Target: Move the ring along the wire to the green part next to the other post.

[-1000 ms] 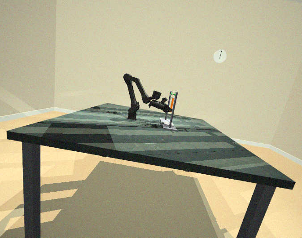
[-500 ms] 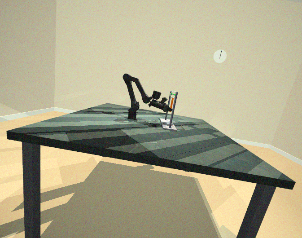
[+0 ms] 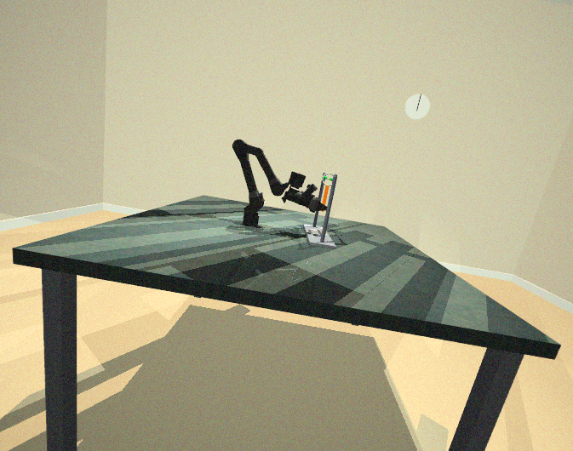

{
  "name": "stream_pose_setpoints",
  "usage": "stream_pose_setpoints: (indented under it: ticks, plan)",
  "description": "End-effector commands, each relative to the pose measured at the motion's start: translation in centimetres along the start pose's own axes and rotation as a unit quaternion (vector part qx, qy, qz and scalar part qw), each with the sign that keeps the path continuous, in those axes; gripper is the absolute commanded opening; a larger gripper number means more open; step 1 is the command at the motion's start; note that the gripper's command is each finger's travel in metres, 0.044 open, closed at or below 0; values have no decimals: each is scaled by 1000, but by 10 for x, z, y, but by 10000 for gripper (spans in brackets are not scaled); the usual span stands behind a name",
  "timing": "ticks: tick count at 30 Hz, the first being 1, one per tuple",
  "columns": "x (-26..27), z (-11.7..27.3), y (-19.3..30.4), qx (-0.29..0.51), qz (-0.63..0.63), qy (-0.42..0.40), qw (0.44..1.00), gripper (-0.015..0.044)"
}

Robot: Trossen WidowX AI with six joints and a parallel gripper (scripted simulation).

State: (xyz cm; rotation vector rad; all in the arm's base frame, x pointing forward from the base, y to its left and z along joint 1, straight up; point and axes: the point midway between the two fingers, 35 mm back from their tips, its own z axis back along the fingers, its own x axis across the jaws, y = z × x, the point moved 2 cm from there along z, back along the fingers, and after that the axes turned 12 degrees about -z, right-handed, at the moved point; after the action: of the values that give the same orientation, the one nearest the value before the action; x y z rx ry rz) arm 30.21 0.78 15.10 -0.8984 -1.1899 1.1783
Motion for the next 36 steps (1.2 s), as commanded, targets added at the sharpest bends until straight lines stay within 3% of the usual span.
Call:
stream_pose_setpoints:
  ticks: [1,36]
  plan:
    - [4,1,0,-2,-7,-2,1000,-150]
    - [40,1,6,2,-12,-10,1000,-150]
